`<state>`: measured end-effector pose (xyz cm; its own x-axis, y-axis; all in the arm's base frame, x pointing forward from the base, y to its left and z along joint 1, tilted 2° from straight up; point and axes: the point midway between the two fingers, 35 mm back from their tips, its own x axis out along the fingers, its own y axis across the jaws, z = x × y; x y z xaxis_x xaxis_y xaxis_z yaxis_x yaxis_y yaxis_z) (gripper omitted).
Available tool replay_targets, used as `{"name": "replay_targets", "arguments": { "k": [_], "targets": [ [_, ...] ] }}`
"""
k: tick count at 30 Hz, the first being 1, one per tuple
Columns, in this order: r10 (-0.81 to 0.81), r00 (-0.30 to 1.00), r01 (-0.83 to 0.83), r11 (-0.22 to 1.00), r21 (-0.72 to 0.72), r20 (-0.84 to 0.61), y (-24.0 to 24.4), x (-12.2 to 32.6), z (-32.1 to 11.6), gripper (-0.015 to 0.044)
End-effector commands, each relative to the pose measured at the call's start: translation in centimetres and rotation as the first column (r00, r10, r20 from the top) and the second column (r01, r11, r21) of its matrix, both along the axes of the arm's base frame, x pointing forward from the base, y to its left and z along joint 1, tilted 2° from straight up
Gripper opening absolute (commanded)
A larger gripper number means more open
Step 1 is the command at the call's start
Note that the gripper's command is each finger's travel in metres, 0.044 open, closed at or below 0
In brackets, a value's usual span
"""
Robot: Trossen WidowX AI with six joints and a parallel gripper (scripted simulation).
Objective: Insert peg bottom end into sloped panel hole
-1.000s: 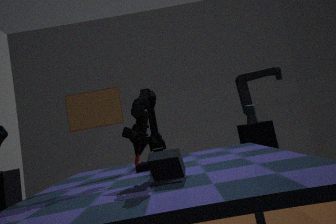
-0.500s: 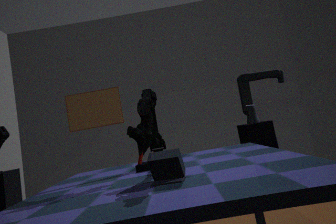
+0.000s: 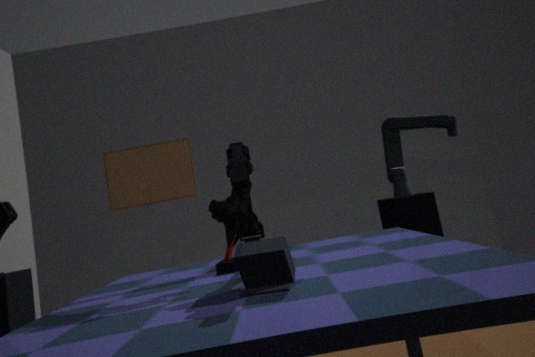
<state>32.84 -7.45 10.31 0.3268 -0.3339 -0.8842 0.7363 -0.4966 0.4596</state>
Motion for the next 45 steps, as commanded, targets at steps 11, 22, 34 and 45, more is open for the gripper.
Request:
{"name": "replay_targets", "arguments": {
  "k": [11,22,34,45],
  "targets": [
    [0.047,0.997,-0.044,0.998,-0.044,0.069,1.7,0.3,0.4,0.0000],
    [0.085,0.990,-0.077,0.994,-0.074,0.114,3.1,0.4,0.5,0.0000],
    [0.126,0.978,-0.110,0.988,-0.106,0.164,4.5,0.4,0.6,0.0000],
    [0.162,0.964,-0.137,0.982,-0.132,0.210,5.8,0.3,0.7,0.0000]
  ]
}}
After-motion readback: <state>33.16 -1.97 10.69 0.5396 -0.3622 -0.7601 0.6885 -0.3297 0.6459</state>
